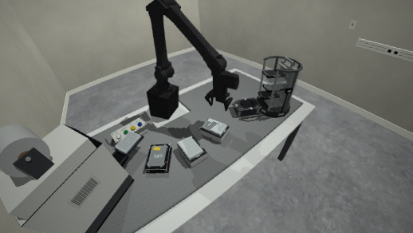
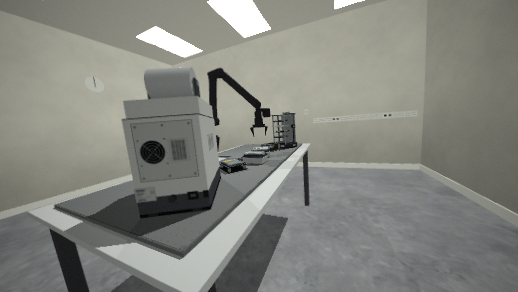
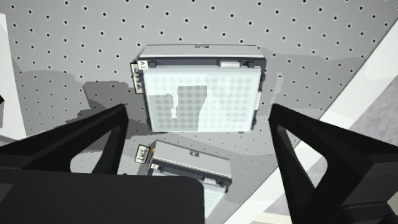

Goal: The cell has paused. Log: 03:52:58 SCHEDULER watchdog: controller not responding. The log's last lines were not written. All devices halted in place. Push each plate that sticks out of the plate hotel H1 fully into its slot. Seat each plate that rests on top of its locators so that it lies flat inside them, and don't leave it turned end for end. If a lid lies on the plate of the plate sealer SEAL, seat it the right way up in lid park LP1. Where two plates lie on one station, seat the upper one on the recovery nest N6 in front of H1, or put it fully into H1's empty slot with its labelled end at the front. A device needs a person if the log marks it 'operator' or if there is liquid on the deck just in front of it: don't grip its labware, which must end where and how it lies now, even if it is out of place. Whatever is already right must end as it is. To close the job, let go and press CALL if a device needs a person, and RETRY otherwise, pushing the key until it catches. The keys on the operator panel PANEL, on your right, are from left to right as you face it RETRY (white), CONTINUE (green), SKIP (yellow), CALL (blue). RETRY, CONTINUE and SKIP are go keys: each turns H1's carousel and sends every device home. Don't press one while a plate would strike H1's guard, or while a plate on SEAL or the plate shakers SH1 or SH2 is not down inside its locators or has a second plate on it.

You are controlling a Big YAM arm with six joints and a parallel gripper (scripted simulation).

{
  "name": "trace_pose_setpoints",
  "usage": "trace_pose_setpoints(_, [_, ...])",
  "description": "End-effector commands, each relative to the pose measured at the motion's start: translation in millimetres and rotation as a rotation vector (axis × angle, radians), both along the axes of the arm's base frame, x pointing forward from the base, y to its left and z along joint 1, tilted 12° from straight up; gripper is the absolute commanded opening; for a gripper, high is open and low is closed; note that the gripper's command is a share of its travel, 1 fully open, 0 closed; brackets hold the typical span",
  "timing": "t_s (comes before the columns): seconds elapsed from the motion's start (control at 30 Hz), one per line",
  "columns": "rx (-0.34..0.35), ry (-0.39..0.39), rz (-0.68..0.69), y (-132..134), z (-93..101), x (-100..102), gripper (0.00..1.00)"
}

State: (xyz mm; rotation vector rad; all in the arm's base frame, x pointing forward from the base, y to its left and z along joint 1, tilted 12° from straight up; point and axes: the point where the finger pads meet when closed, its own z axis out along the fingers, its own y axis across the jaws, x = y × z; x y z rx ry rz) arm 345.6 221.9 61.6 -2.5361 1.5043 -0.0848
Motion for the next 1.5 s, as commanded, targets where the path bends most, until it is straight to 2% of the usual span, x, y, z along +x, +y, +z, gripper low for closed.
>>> trace_pose_setpoints(0.0, [0.034, -0.056, 0.004, 12, 33.7, 16, 1.00])
trace_pose_setpoints(1.07, [0.036, -0.063, 0.000, -6, 116.2, 5, 1.00])
trace_pose_setpoints(1.17, [0.029, -0.052, 0.003, -5, 113.8, 4, 1.00])
trace_pose_setpoints(1.23, [0.036, -0.063, 0.002, -6, 124.3, 3, 1.00])
trace_pose_setpoints(1.47, [0.037, -0.064, 0.002, -10, 143.3, -1, 1.00])
